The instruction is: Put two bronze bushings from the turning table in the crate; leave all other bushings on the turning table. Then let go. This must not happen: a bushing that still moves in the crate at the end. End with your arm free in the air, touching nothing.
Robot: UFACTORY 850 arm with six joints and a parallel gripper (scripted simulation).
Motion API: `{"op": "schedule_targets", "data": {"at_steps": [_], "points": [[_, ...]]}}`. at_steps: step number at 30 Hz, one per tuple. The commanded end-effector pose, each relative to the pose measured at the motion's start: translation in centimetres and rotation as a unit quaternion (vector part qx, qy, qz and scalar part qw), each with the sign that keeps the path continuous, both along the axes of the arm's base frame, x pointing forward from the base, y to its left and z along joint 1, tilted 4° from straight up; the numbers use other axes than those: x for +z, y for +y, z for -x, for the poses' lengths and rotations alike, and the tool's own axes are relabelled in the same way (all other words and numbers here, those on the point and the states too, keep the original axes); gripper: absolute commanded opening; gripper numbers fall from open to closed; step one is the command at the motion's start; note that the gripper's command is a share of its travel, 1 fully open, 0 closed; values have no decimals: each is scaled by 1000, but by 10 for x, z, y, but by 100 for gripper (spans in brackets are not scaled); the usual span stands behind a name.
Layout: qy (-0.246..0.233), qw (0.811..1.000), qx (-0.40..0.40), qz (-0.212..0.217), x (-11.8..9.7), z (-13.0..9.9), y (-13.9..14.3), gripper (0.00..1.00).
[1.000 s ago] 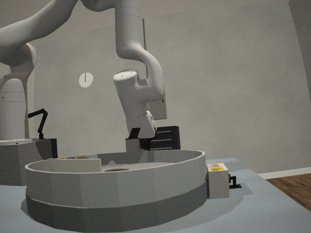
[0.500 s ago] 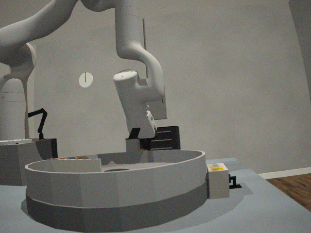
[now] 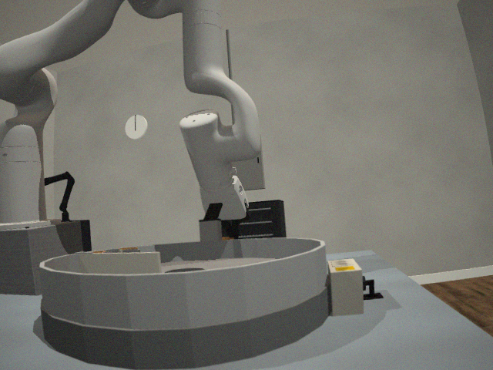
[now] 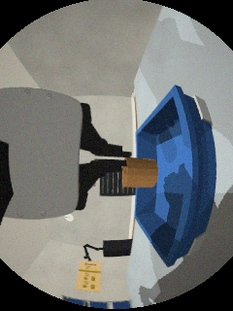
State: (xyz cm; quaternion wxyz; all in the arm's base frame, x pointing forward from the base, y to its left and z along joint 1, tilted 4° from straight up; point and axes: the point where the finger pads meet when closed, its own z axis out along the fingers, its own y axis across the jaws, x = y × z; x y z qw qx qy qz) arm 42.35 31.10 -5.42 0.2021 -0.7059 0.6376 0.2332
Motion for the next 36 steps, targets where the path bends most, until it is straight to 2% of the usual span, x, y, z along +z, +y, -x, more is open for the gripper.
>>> {"op": "schedule_targets", "data": {"at_steps": [1, 3, 4, 13, 17, 19, 27, 36], "points": [[-10, 999, 33, -2, -36, 10, -4, 0], [-10, 999, 33, -2, -36, 10, -4, 0], [-2, 1000, 2, -1, 0, -1, 1, 0], [-9, 1000, 29, -2, 4, 0, 1, 0], [-10, 999, 33, -2, 25, 0, 2, 0], [-10, 999, 33, -2, 25, 0, 2, 0], [-10, 999, 33, -2, 66, 1, 5, 0], [-10, 999, 33, -2, 74, 1, 5, 0]]}}
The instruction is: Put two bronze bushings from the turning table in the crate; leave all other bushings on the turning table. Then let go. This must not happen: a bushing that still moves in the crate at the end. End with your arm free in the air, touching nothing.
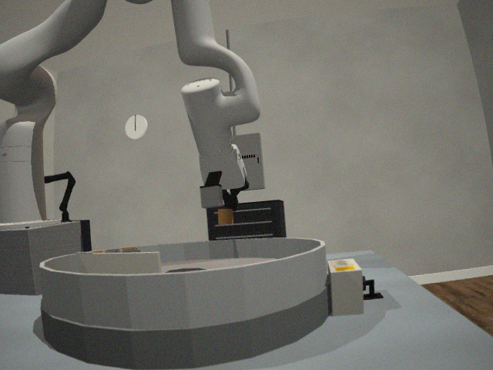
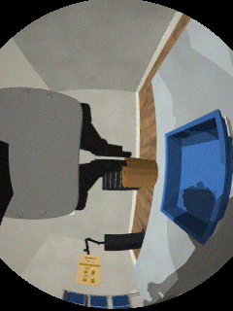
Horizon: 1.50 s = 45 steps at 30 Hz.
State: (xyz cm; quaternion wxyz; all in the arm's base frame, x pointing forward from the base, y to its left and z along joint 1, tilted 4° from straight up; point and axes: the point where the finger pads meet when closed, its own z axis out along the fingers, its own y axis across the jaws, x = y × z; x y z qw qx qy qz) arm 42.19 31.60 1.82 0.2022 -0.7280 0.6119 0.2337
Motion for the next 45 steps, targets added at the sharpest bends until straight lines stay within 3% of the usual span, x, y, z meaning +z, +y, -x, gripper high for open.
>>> {"op": "schedule_targets", "data": {"at_steps": [1, 11, 15, 17, 20, 35, 39, 45], "points": [[0, 1000, 0, 0, 2, -1, 0, 0], [0, 1000, 0, 0, 2, 3, 0, 0], [0, 1000, 0, 0, 2, 40, -8, 0], [0, 1000, 0, 0, 2, 40, -8, 0], [0, 1000, 0, 0, 1, 59, -12, 0], [0, 1000, 0, 0, 0, 59, -12, 0], [0, 1000, 0, 0, -12, 59, -13, 0], [0, 1000, 0, 0, -47, 59, -15, 0]]}}
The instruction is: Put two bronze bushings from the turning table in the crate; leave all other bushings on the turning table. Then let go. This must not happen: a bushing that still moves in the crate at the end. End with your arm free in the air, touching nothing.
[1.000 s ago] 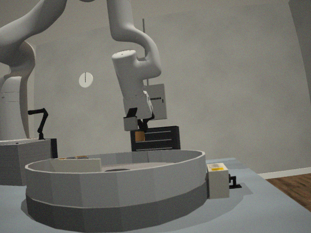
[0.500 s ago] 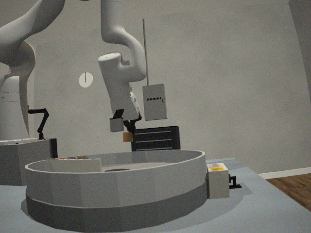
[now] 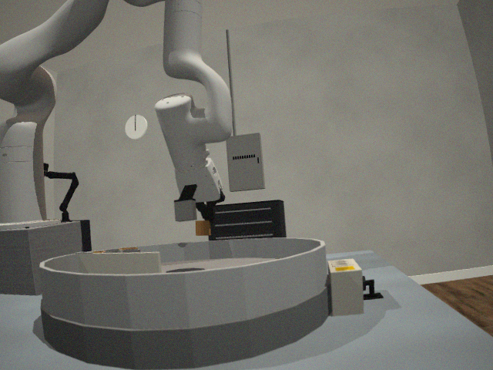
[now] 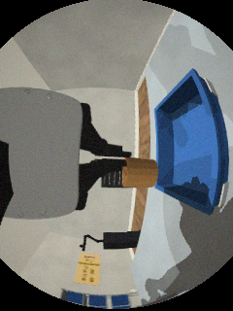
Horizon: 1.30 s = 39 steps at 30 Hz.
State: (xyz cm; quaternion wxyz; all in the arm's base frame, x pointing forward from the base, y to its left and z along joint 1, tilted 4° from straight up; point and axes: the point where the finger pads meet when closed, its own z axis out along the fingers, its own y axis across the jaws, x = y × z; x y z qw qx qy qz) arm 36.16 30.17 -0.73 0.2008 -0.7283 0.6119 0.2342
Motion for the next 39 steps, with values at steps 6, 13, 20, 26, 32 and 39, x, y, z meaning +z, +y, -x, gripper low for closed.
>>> {"op": "schedule_targets", "data": {"at_steps": [6, 13, 20, 26, 32, 39], "points": [[-2, 1000, 0, -1, -38, -2, -2, 0], [-2, 1000, 0, -1, -41, -2, -2, 0], [-2, 1000, 0, -1, -41, -2, -2, 0], [-2, 1000, 0, -1, -42, -2, -2, 0], [-2, 1000, 0, -1, -46, -2, -2, 0], [-2, 1000, 0, -1, -54, -2, -3, 0]]}}
